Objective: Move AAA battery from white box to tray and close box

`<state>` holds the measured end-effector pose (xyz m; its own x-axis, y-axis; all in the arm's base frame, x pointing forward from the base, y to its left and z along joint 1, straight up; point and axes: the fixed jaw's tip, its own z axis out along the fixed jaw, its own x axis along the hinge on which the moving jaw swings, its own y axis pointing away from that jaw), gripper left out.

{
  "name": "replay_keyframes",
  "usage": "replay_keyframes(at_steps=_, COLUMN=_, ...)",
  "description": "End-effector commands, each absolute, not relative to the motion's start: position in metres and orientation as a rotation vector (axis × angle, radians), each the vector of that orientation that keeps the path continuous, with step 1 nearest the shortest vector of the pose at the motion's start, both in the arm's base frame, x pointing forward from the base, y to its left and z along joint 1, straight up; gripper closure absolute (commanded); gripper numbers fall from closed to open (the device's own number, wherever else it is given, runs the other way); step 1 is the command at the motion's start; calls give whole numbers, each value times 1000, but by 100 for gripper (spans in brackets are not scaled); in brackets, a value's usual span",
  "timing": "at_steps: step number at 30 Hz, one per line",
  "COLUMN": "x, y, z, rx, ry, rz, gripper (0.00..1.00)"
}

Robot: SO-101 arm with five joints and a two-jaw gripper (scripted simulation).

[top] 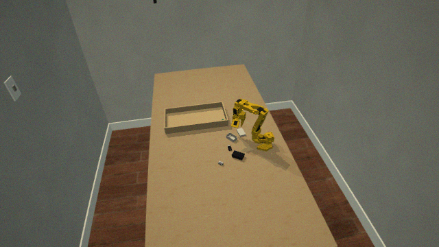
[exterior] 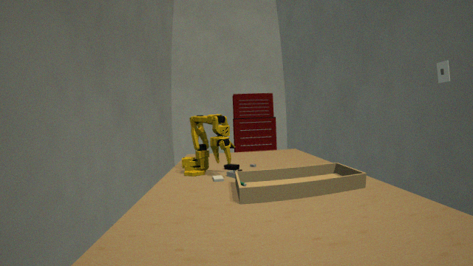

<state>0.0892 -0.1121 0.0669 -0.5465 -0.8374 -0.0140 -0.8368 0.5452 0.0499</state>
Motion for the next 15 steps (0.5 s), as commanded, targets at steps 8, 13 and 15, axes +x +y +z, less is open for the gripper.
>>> replay_keyframes(at_steps=8, x=81, y=-120, z=72, rx=1856, ry=-2535, rz=0, gripper=72)
replay_keyframes(at_steps=13, x=77, y=-122, z=72, rx=2008, ry=-2416, rz=0, gripper=72)
replay_keyframes(at_steps=15, x=75, y=-123, z=72, rx=2061, ry=-2372, rz=0, gripper=72)
